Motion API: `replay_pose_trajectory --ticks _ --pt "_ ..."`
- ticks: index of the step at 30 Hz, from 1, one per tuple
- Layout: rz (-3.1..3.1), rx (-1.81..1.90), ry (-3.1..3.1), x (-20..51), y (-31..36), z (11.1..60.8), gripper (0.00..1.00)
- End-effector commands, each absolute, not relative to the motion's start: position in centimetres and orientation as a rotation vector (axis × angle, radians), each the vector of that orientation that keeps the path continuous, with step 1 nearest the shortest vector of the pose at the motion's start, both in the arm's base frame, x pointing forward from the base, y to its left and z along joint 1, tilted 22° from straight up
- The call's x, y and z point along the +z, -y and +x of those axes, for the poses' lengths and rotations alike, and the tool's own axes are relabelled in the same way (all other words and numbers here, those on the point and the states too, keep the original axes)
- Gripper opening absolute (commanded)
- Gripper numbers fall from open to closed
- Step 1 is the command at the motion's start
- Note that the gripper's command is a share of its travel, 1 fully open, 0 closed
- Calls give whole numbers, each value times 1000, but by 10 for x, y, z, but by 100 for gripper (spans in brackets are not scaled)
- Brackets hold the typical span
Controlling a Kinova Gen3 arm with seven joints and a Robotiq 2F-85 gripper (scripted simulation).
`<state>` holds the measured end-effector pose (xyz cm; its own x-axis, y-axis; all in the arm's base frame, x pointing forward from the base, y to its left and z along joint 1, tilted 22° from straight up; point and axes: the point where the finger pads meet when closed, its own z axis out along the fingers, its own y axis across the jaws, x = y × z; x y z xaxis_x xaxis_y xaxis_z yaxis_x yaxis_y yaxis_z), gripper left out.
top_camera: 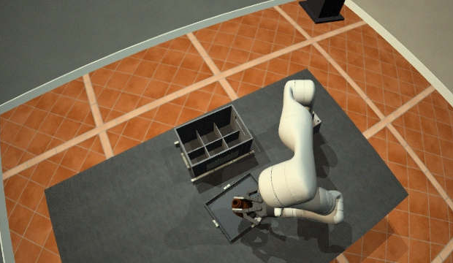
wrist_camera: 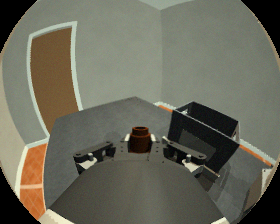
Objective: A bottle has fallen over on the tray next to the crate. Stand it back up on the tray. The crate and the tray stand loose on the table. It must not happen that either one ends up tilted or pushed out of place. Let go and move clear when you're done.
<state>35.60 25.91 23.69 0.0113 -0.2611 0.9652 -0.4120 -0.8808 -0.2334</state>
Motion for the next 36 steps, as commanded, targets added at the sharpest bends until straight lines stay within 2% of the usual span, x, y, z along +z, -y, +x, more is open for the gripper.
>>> replay_pose_trajectory --ticks 1,36 --pt "2148 2007 705 233 -261 354 0" --pt "2059 2083 691 234 -262 353 0"
